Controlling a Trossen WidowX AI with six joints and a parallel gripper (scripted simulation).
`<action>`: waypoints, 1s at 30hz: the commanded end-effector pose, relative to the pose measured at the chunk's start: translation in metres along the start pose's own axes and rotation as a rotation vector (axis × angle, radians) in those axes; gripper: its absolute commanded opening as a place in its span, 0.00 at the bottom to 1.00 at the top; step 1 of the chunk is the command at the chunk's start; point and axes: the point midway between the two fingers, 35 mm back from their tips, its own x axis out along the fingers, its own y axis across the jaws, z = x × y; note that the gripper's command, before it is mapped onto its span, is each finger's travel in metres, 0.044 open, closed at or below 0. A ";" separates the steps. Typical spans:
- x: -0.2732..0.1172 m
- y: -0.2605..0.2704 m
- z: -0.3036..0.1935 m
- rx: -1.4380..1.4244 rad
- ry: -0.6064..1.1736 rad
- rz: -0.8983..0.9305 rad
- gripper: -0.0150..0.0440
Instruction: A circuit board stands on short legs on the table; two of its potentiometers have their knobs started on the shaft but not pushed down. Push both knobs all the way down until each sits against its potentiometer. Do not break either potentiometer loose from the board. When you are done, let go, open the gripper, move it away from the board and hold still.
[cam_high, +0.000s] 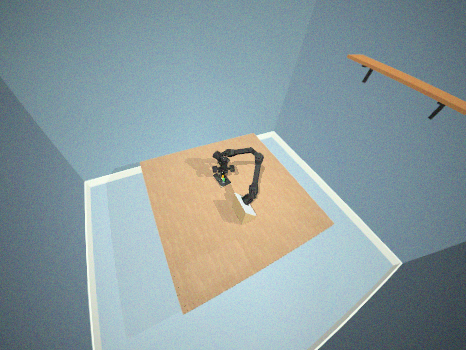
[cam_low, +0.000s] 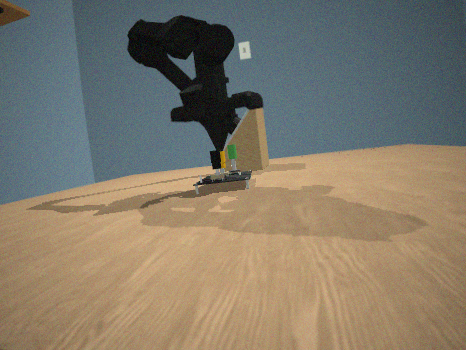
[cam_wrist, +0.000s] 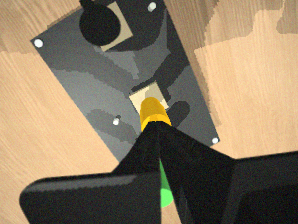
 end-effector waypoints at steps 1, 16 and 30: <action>0.004 -0.001 0.000 0.003 0.004 -0.003 0.25; -0.002 -0.001 0.001 0.003 0.005 -0.002 0.25; -0.009 -0.001 0.000 -0.006 0.003 -0.005 0.52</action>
